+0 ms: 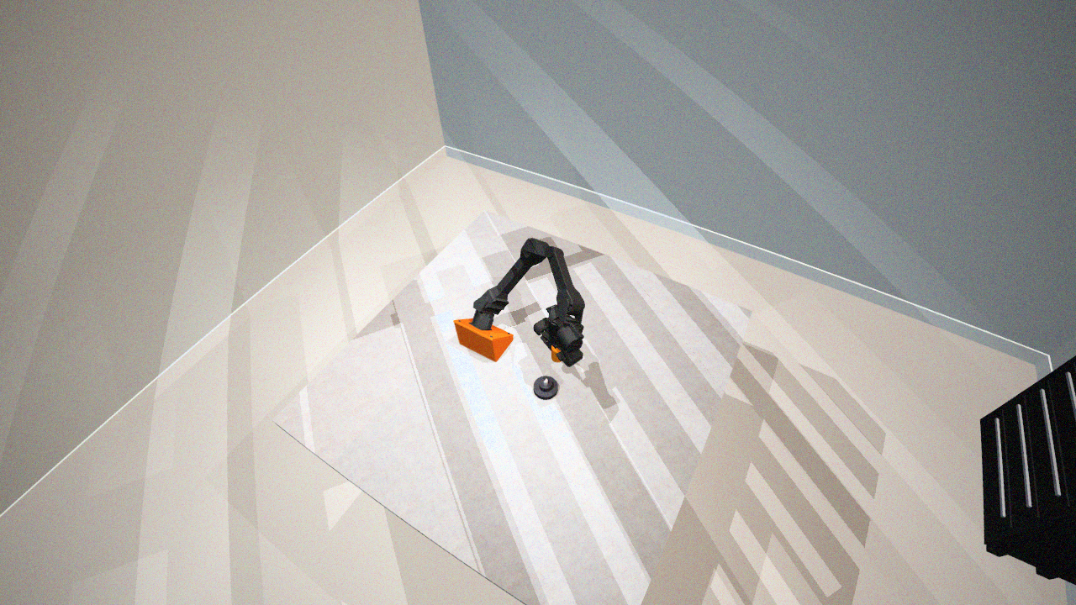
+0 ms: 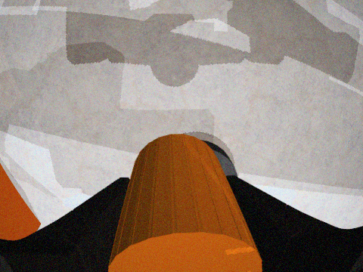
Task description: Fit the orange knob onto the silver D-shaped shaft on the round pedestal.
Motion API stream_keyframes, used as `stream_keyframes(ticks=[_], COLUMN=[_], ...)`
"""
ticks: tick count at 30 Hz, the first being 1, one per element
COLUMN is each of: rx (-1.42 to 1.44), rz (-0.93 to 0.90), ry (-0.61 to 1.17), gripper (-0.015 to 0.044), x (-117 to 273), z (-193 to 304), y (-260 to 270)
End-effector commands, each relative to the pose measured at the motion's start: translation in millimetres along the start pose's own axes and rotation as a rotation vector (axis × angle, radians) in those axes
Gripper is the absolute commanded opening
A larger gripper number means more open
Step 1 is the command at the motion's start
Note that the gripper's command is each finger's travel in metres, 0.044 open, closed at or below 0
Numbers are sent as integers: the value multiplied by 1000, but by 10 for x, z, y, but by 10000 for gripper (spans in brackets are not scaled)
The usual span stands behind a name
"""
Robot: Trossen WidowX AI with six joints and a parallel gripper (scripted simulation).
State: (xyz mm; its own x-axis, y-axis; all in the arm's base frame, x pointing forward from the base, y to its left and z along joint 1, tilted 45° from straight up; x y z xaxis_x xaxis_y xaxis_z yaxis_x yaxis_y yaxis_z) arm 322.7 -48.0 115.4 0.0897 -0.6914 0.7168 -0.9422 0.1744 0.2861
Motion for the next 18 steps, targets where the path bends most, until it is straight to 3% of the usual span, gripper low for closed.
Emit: stream_keyframes(ticks=[1, 18], rx=[-2, -1], rz=[1, 1], ry=[2, 1], gripper=[0, 0], x=[-43, -252], z=[139, 616], y=[-58, -231])
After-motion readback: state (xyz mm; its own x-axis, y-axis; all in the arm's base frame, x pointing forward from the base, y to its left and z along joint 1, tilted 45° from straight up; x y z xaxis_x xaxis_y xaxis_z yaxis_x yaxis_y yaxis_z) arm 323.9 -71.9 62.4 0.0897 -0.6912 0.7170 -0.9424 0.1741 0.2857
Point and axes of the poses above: the point midway between the two fingers, 35 mm back from their tips, its own x axis back along the fingers, its own y axis across the jaws, z = x × y, the point moved 8 cm from there along x, back along the fingers, and after that the axes turned 3 degrees about -x, right-handed, at the moved point
